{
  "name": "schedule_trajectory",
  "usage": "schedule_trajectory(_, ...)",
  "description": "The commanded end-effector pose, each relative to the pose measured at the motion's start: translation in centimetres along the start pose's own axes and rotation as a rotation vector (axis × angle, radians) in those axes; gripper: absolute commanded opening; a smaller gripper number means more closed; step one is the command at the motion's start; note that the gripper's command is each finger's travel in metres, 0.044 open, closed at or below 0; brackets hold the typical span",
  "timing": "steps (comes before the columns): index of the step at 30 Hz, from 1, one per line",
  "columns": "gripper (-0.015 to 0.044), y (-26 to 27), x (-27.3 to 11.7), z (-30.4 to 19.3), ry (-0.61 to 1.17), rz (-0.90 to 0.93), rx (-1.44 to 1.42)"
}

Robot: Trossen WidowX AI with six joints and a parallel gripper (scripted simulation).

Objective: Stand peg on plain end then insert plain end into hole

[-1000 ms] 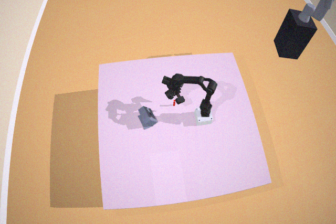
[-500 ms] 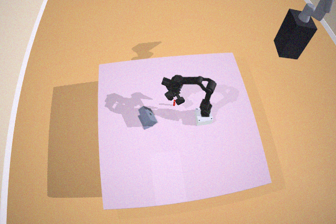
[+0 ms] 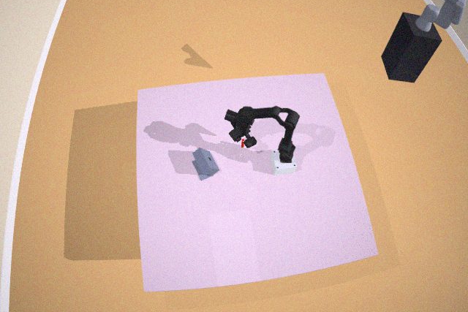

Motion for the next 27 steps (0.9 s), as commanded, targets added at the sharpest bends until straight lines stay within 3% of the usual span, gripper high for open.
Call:
schedule_trajectory(1,0.044,0.0,0.8,-0.1,0.006,0.0,-0.007)
schedule_trajectory(27,0.044,0.2,4.8,-0.3,0.006,0.0,-0.007)
Point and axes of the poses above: the point midway between the two fingers, 35 mm back from their tips, its own x axis out along the fingers, its own y axis across the jaws, z = x × y, the point moved 4 cm from there along -x, back along the fingers, and after that the axes turned 6 degrees about x, right-handed, at the moved point
